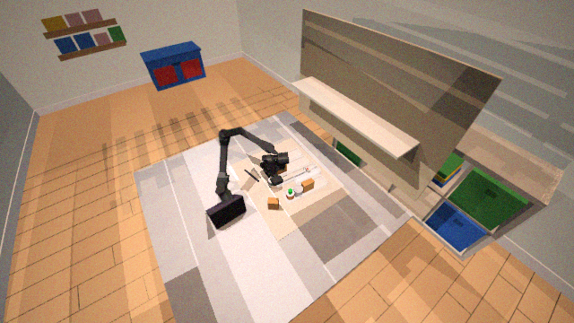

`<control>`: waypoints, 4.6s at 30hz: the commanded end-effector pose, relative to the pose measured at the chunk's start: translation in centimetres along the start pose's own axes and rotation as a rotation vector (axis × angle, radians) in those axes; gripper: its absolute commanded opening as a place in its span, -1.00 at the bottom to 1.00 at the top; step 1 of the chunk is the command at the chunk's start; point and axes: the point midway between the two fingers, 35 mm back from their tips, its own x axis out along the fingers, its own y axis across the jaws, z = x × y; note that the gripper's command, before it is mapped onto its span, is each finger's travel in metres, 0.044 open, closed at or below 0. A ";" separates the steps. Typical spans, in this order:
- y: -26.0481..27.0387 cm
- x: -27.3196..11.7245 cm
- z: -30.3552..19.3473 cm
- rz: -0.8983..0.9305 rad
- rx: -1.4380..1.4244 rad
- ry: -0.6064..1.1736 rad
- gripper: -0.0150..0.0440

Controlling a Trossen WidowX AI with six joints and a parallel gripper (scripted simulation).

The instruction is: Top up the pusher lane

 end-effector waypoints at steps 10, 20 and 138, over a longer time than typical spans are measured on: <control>0.0 0.1 0.5 0.003 0.004 0.001 -0.49; 0.0 0.2 0.9 0.003 0.004 0.001 -0.49; 0.3 -0.2 5.3 0.003 0.002 -0.001 -0.49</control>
